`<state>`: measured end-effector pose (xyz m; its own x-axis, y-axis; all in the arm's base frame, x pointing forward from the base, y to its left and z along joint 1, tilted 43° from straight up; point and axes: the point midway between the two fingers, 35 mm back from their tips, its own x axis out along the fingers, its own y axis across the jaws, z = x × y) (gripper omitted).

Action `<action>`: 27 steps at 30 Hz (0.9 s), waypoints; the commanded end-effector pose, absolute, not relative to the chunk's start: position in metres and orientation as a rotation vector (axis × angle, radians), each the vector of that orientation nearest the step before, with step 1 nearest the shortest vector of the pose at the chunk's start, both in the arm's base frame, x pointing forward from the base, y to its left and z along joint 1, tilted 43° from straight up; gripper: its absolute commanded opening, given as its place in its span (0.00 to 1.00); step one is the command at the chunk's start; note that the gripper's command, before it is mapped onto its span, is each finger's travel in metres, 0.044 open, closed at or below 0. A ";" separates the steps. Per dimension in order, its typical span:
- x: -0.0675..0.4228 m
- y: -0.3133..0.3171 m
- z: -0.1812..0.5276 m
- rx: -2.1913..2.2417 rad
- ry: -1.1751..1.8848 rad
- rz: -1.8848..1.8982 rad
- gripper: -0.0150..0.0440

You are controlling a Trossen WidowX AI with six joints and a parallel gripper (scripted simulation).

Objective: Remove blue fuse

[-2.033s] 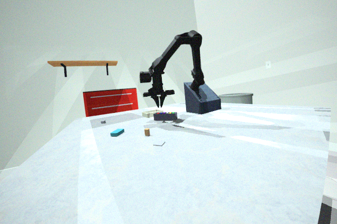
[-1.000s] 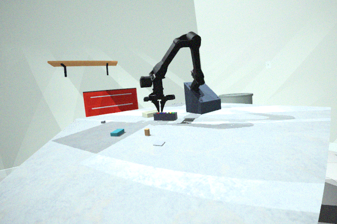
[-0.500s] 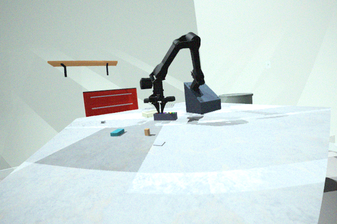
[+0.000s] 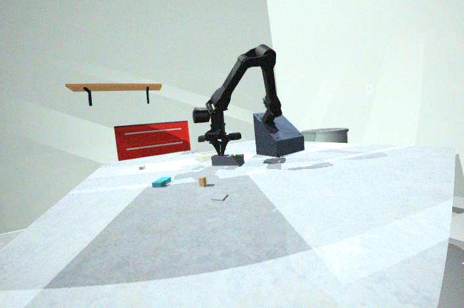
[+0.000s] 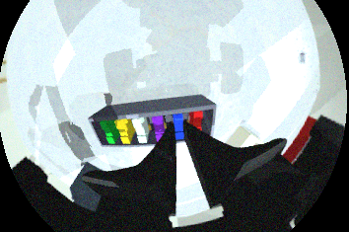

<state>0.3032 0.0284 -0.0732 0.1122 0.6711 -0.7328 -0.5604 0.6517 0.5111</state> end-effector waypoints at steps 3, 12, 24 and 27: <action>0.303 0.028 -0.073 0.116 1.143 0.907 0.25; 0.303 0.025 -0.069 0.116 1.143 0.906 0.25; 0.303 0.021 -0.065 0.116 1.144 0.905 0.25; 0.303 0.020 -0.064 0.117 1.144 0.905 0.25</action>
